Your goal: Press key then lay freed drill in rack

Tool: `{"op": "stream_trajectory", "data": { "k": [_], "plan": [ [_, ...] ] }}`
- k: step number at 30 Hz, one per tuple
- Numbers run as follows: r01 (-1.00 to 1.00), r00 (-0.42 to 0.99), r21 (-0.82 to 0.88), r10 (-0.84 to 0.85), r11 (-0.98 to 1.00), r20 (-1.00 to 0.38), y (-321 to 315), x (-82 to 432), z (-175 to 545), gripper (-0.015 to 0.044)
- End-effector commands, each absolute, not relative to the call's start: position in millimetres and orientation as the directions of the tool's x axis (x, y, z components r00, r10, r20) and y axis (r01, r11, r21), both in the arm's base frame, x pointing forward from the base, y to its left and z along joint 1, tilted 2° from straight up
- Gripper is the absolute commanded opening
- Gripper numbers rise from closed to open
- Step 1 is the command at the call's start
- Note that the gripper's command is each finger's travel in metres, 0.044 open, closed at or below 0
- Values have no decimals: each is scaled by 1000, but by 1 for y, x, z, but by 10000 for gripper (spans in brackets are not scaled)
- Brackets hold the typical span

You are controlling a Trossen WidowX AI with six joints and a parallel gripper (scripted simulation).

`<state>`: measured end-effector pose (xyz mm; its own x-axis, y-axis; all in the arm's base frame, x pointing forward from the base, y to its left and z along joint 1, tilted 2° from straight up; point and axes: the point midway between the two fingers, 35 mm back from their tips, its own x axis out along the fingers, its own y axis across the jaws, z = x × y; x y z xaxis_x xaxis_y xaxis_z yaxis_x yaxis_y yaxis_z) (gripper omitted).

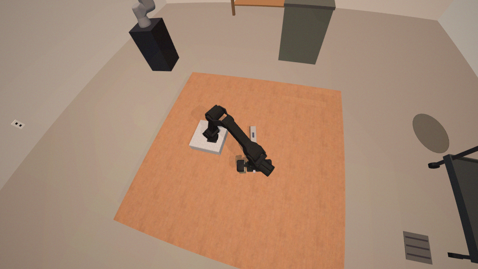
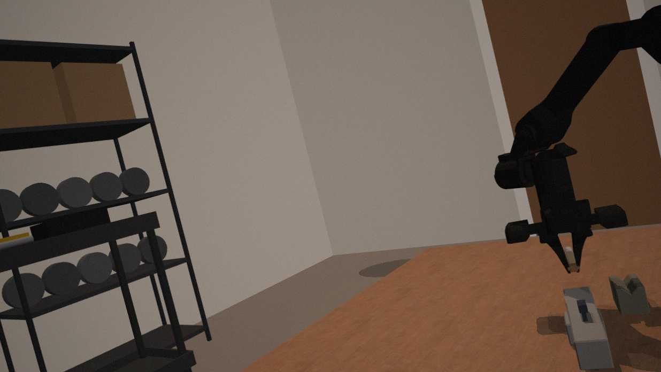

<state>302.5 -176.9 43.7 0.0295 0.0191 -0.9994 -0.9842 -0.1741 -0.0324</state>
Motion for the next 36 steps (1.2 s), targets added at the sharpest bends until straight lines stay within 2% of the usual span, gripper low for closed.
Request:
{"op": "stream_trajectory", "data": {
  "k": [1,36],
  "plan": [
    [-984,32,-35,17,-175,-999,-177,304,47,0],
    [-984,29,-32,15,-175,-999,-199,261,48,0]
  ]
}}
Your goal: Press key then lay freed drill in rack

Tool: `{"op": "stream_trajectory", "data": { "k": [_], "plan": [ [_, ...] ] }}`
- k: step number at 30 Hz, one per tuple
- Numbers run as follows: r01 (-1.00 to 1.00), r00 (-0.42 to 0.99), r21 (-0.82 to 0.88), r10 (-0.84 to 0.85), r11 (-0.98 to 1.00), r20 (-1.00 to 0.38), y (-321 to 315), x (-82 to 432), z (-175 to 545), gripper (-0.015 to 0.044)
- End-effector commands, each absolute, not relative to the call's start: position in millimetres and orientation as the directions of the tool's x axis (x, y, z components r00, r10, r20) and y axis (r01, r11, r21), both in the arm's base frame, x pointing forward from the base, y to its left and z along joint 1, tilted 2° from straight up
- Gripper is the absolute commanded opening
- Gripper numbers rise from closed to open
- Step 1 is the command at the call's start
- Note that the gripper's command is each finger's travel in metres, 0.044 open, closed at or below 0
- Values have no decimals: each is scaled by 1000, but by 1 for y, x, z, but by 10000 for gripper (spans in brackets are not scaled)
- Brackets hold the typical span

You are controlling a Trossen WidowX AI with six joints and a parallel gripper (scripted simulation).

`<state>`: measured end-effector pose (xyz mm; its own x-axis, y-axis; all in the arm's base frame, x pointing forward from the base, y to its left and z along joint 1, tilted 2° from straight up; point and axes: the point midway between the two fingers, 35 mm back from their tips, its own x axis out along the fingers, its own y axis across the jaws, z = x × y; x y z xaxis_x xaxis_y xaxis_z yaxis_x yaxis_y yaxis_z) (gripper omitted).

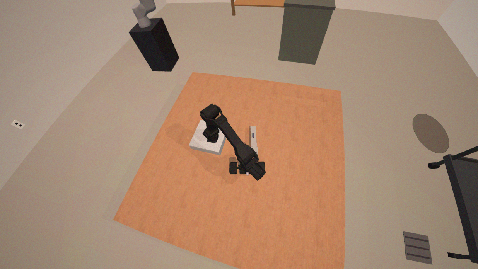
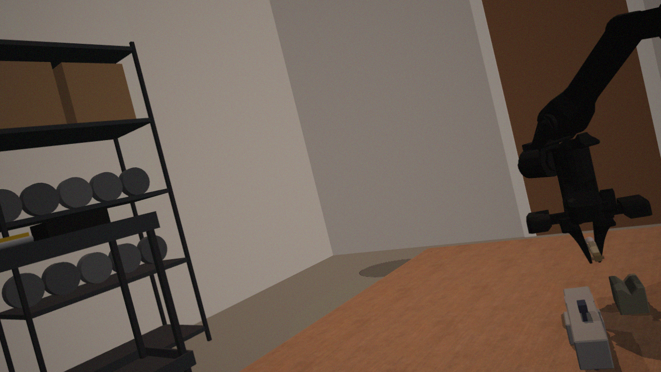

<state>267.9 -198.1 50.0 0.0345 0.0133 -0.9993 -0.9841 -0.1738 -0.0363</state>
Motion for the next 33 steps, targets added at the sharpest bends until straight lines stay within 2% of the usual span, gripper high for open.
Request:
{"op": "stream_trajectory", "data": {
  "k": [1,20,33],
  "plan": [
    [-984,29,-31,15,-175,-999,-200,260,48,0],
    [-984,27,-29,15,-175,-1000,-206,232,42,0],
    [-984,27,-30,15,-175,-1000,-207,237,24,0]
  ]
}}
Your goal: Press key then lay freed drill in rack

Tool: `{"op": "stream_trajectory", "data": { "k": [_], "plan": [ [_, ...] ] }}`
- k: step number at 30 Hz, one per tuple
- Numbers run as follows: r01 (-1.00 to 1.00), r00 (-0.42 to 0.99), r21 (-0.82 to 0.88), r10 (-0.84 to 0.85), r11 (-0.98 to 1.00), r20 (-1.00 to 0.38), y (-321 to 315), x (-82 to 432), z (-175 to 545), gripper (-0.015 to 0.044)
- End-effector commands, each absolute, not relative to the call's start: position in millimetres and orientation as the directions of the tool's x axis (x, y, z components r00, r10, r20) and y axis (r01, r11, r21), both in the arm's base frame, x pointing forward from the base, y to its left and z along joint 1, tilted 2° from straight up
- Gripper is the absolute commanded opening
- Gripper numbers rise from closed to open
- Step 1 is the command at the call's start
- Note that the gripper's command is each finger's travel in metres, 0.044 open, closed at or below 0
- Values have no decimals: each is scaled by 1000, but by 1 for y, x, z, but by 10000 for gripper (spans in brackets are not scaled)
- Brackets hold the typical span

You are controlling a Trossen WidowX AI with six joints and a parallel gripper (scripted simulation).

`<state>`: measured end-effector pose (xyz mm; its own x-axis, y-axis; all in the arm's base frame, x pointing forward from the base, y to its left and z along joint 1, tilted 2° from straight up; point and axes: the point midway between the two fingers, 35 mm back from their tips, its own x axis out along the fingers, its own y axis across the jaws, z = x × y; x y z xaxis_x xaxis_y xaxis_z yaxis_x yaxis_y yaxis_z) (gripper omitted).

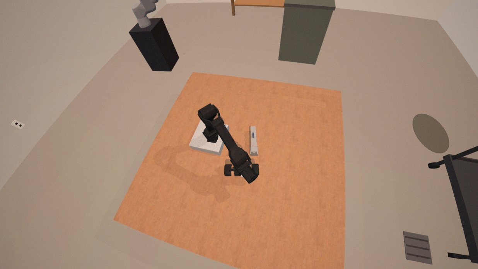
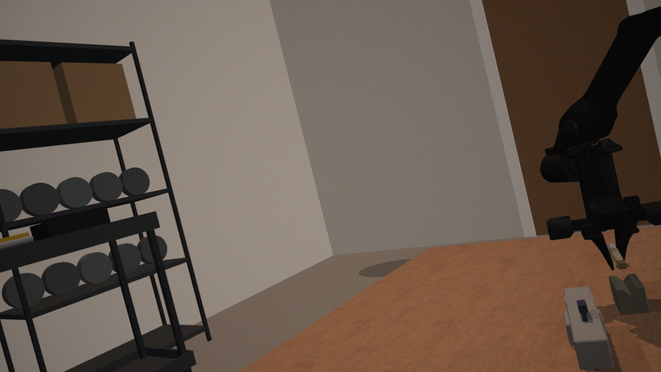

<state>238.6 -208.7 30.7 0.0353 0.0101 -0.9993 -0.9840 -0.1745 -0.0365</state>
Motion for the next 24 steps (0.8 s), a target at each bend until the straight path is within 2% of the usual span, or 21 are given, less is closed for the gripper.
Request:
{"op": "stream_trajectory", "data": {
  "k": [1,24],
  "plan": [
    [-984,27,-30,15,-175,-1000,-207,237,22,0],
    [-984,27,-30,15,-175,-1000,-206,238,1,0]
  ]
}}
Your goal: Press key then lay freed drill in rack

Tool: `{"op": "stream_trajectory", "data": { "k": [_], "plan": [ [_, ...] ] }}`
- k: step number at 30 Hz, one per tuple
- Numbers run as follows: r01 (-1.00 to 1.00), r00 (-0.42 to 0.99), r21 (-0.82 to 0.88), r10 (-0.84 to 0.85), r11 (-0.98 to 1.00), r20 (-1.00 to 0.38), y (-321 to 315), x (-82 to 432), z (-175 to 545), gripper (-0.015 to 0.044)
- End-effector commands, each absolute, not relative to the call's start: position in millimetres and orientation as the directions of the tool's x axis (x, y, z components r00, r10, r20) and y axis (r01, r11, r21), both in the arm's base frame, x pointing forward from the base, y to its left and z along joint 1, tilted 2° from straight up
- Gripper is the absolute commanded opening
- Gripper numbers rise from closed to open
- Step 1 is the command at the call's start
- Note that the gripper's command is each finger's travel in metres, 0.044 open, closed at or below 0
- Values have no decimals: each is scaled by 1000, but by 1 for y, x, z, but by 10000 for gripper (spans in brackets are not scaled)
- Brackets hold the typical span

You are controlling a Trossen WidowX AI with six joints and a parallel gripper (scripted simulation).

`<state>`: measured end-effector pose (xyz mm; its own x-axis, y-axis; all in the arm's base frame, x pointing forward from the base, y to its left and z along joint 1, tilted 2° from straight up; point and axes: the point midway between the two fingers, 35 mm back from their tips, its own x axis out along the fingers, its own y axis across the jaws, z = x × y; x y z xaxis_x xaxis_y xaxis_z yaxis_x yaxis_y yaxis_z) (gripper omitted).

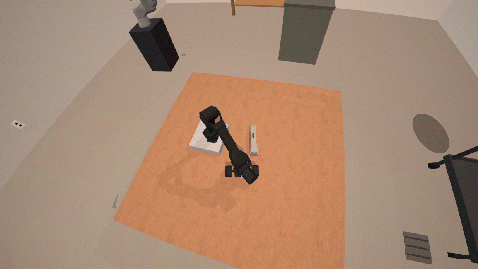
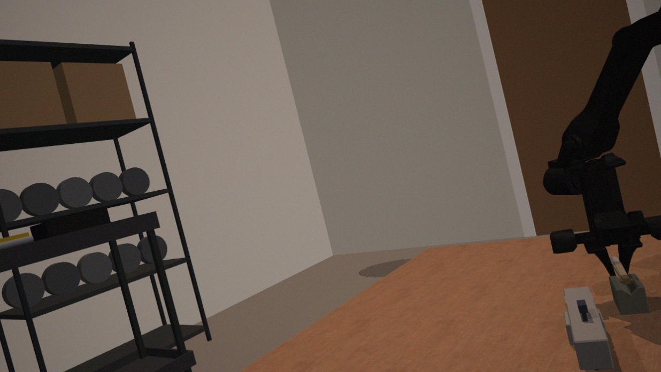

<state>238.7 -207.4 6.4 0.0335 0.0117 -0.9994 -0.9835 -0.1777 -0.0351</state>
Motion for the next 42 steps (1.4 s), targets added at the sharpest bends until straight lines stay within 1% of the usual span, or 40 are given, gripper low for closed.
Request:
{"op": "stream_trajectory", "data": {
  "k": [1,22,38,39,42],
  "plan": [
    [-984,27,-30,15,-175,-1000,-206,238,0,0],
    [-984,27,-29,15,-175,-1000,-205,235,-14,0],
    [-985,32,-32,1,-172,-999,-210,237,-8,420],
    [-985,32,-32,1,-172,-999,-210,237,-8,440],
    [-984,29,-30,10,-174,-1000,-210,236,5,440]
  ]
}}
